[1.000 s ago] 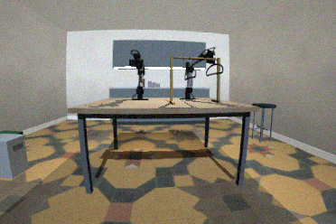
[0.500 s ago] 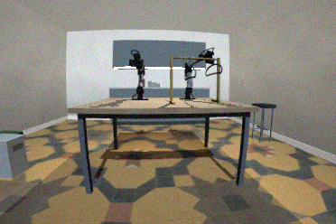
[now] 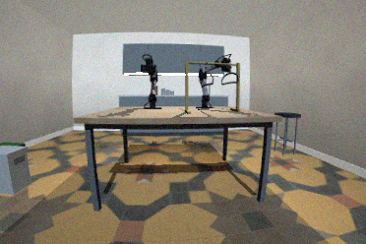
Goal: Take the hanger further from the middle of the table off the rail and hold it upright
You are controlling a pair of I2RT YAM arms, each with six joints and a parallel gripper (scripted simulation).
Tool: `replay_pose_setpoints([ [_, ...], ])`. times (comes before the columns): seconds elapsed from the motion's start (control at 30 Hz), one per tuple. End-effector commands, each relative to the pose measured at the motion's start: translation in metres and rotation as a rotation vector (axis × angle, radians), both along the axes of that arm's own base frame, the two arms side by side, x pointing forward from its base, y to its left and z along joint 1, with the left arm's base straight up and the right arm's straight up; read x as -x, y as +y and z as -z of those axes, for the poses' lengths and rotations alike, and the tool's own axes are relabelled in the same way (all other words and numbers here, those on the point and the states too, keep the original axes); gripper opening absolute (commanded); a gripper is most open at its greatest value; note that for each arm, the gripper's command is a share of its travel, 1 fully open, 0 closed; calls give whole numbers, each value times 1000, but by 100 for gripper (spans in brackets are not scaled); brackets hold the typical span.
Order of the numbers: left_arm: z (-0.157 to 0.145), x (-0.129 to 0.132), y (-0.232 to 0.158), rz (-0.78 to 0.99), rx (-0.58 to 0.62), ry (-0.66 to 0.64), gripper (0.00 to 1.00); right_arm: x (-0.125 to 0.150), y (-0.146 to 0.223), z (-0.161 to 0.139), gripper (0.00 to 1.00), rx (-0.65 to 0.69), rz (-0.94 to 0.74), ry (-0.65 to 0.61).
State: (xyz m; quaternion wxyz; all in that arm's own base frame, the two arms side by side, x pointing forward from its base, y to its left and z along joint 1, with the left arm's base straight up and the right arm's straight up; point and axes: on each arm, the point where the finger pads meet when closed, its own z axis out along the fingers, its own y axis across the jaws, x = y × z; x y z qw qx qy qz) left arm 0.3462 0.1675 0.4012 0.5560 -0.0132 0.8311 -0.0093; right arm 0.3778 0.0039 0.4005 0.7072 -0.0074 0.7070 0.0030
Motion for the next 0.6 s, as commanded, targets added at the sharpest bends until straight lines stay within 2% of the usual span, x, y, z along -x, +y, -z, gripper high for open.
replay_pose_setpoints([
  [0.0, -11, 13, -9, 18, -49, -56, 1, 2, 0, -7, 100, 2, 2, -19],
  [0.57, 20, 58, -32, 18, -48, -52, 1, 2, 0, -7, 100, 2, 2, -19],
])
